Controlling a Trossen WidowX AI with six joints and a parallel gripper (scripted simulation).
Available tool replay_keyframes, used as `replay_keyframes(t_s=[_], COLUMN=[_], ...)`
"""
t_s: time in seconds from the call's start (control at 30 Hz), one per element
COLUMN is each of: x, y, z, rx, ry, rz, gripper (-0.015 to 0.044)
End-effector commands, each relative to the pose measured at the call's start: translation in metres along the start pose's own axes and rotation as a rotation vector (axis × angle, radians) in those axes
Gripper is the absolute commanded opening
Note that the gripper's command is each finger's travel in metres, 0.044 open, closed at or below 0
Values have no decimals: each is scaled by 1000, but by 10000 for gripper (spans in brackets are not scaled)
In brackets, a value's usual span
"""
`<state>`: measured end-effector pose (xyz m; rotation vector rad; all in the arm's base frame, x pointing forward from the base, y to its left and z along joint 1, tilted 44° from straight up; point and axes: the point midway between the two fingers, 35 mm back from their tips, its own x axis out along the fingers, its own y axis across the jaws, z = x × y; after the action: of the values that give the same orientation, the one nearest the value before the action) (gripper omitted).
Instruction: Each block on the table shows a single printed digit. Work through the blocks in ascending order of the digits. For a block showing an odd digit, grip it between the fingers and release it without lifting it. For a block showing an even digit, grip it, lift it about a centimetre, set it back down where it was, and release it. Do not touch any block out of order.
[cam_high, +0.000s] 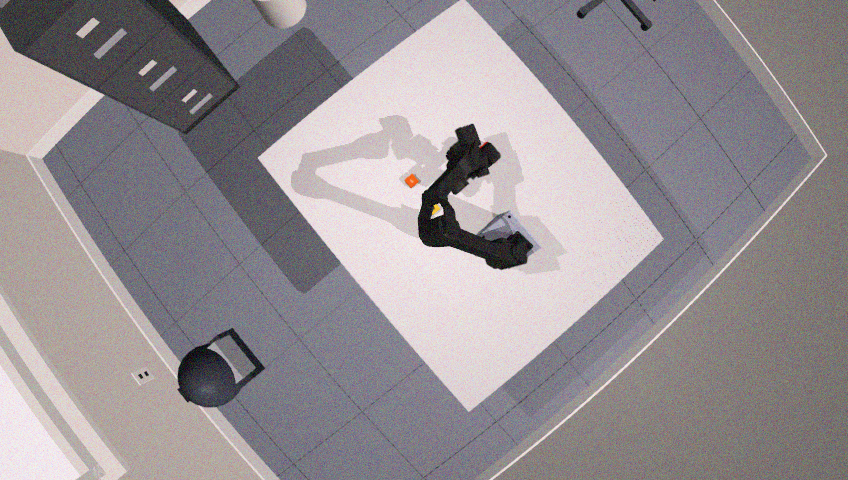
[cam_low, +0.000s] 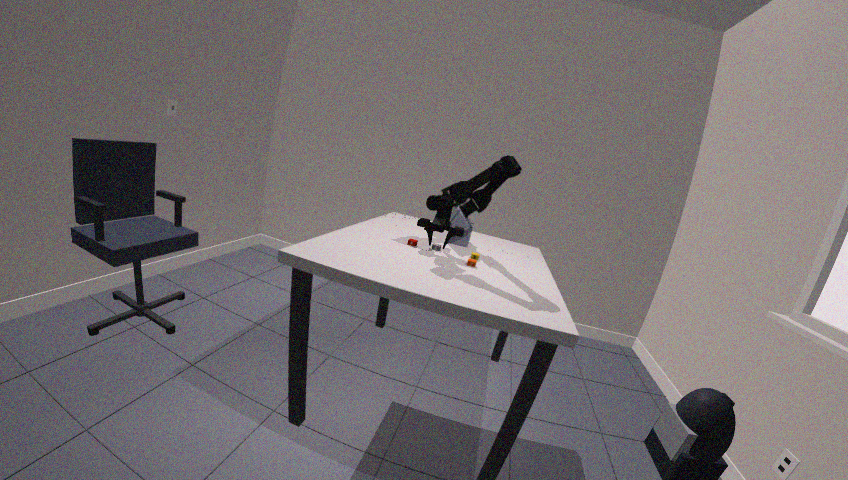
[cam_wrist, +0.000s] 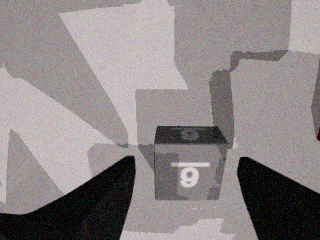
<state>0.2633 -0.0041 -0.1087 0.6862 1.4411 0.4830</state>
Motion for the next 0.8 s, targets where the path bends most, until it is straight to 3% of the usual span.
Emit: replay_keyframes(t_s=[0.0, 0.07, 0.4, 0.47, 0.6, 0.77], x=[0, 0, -36, -49, -114, -118], y=[0, 0, 0, -1, -1, -1], z=[0, 0, 1, 2, 1, 1], rx=[3, 3, 2, 3, 3, 3], ry=[-3, -3, -3, -3, -3, -2], rz=[4, 4, 2, 0, -2, -2], gripper=[356, 400, 400, 348, 242, 120])
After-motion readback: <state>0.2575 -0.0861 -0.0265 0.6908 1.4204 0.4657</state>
